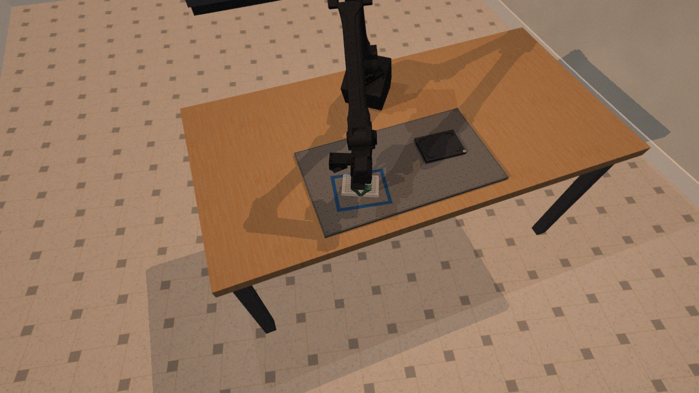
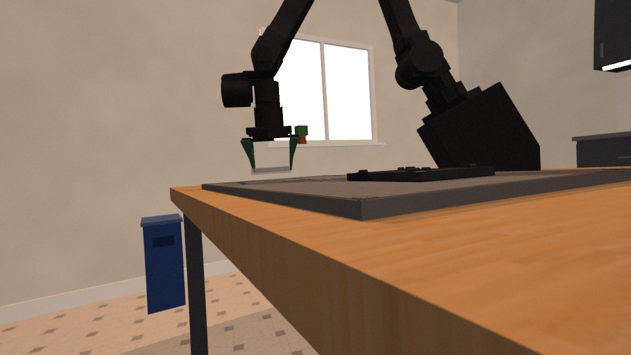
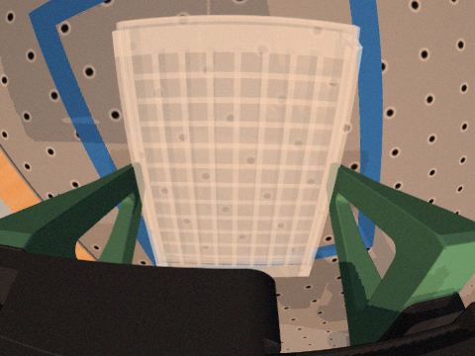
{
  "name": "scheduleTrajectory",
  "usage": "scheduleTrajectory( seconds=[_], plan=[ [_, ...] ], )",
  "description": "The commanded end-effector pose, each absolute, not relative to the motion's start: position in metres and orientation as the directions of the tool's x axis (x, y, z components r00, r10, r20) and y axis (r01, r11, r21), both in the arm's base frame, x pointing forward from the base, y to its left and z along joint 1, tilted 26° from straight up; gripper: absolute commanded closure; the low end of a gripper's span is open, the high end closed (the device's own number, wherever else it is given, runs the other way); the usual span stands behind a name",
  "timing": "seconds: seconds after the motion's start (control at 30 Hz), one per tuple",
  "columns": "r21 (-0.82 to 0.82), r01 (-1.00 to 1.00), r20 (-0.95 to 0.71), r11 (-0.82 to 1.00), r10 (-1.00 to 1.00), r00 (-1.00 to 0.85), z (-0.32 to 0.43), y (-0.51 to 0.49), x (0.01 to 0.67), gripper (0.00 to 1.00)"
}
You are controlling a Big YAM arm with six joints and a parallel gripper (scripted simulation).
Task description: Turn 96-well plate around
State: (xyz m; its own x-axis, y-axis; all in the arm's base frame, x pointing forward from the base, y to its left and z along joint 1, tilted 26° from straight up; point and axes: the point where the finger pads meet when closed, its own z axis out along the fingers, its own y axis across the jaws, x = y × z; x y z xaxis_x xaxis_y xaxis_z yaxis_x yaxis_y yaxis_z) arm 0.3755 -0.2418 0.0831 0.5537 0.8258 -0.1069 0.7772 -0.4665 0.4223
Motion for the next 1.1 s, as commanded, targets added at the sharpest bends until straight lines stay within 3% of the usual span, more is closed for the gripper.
scheduleTrajectory(
  seconds=[0.0,1.07],
  plan=[
    [0.469,0.758,-0.103,-0.454,0.824,0.557,0.113,-0.241,0.387,1.00],
    [0.482,0.751,-0.101,-0.451,0.823,0.559,0.162,-0.228,0.375,1.00]
  ],
)
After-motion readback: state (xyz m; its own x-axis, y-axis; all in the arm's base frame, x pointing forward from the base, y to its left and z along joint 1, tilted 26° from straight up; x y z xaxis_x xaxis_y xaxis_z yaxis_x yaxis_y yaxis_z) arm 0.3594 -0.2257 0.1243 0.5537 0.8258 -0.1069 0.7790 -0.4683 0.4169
